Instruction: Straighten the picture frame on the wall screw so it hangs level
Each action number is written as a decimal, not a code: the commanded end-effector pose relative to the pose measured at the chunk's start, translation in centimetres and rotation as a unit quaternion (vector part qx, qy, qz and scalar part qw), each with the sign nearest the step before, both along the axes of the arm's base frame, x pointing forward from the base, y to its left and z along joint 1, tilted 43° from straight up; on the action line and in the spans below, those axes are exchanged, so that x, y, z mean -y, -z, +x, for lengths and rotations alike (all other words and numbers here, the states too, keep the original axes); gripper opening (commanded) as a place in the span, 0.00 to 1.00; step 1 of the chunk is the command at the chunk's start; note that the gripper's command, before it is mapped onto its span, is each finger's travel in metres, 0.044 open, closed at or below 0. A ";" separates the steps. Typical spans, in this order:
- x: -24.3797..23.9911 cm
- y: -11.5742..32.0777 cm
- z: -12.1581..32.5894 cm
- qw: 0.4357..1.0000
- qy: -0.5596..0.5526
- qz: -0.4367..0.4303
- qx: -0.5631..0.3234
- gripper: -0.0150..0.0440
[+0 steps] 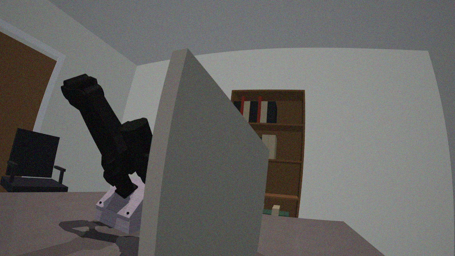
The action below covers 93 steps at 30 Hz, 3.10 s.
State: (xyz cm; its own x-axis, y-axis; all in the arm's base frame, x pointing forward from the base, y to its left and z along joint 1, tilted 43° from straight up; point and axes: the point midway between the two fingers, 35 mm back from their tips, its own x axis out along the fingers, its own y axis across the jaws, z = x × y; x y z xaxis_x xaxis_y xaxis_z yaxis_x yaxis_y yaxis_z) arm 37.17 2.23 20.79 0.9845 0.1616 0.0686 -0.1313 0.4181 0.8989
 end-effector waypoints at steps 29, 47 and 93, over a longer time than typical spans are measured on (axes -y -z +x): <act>-0.1 0.3 0.0 0.997 0.007 -0.077 0.014 0.25; -0.1 0.3 0.0 0.992 0.011 -0.125 0.023 0.25; 1.9 1.3 -9.7 0.998 -0.010 0.059 -0.010 0.69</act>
State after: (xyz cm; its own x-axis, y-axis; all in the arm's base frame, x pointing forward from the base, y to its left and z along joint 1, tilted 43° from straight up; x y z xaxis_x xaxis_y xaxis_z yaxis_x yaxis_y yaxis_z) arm 28.19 0.28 19.73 0.9841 0.1648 0.0662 -0.1202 0.3436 0.9314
